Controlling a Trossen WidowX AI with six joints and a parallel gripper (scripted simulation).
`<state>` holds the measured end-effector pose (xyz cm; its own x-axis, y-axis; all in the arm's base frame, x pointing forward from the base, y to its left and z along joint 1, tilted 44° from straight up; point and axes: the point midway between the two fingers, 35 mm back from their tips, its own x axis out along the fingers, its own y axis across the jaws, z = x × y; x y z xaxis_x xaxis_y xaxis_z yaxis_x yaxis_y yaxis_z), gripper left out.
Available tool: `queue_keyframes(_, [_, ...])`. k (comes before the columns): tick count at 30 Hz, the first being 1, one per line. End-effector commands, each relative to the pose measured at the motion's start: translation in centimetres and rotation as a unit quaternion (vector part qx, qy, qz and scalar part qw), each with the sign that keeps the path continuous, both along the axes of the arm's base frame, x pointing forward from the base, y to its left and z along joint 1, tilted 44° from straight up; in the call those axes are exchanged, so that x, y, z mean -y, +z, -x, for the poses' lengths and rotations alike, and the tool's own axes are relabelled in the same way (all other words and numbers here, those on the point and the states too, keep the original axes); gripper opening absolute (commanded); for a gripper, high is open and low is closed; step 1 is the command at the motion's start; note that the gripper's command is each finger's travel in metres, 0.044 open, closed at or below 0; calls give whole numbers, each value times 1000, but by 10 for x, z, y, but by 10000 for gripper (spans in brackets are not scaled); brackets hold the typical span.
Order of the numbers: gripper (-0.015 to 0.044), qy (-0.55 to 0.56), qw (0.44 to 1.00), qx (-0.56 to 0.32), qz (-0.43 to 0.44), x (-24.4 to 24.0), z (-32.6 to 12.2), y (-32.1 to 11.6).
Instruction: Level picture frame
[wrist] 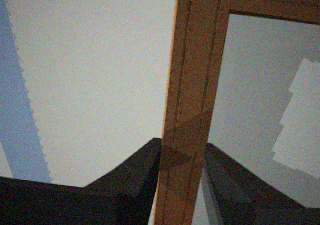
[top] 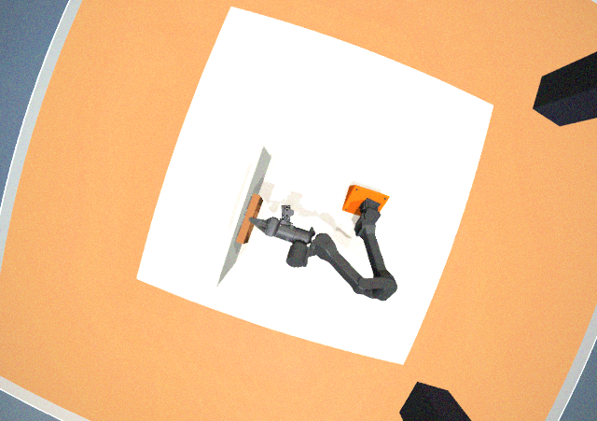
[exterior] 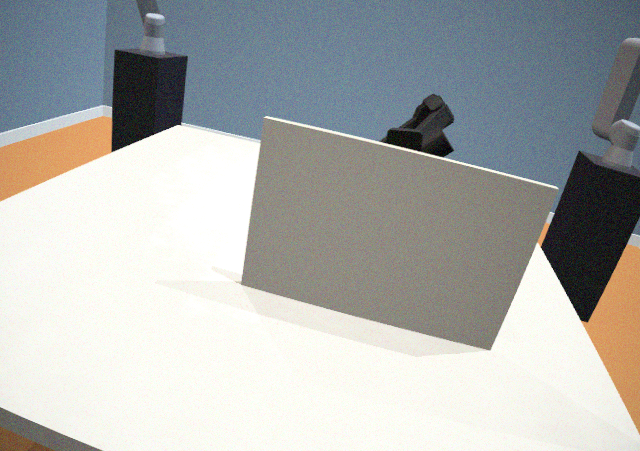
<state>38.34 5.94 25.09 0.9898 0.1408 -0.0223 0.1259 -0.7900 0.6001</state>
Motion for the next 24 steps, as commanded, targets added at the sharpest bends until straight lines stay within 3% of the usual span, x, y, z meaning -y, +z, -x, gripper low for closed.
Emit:
queue_keyframes(1, [0, -6, 1000, 9, 0, 1, 0, 5])
queue_keyframes(24, [0, -5, 1000, 9, 0, -5, 1, 0])
